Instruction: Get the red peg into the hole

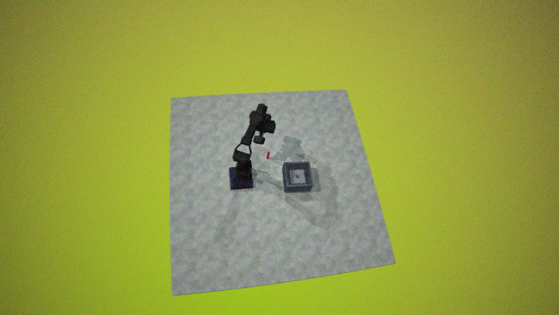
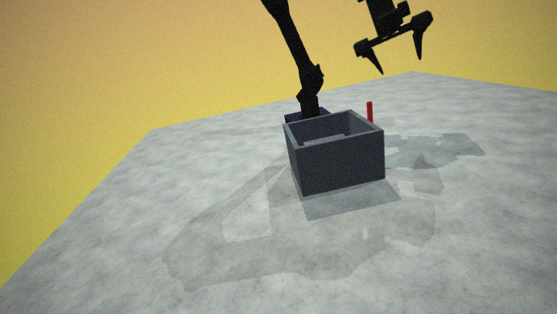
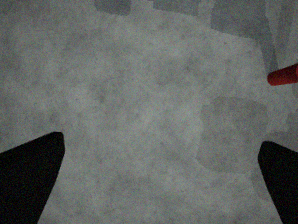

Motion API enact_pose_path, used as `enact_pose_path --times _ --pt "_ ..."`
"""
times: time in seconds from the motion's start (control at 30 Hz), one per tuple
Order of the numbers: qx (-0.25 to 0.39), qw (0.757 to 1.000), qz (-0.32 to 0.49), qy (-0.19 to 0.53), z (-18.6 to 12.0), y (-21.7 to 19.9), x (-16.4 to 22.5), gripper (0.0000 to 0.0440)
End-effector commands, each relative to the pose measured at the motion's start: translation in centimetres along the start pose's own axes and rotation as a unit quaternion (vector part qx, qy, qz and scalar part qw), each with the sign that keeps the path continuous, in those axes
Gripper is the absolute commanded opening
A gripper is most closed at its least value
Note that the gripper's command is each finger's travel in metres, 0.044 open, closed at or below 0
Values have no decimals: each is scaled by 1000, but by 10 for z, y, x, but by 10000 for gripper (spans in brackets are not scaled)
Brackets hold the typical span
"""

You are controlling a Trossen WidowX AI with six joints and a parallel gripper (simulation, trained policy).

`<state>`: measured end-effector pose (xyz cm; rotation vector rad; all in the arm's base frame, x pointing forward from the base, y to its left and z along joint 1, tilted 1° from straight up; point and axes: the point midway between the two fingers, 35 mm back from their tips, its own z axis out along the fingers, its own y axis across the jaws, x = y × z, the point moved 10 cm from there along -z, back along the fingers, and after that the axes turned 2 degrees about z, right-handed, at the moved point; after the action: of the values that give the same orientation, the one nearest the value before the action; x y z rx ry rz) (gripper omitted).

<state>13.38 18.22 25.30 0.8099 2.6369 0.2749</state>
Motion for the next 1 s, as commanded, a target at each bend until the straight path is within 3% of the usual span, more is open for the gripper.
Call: enact_pose_path --times 0.0,0.47,0.97 --pt "43 999 9 22 6 -14 -20 440" --pt "140 984 99 55 34 -46 -57 440" --pt "152 972 173 52 94 -70 -54 440"
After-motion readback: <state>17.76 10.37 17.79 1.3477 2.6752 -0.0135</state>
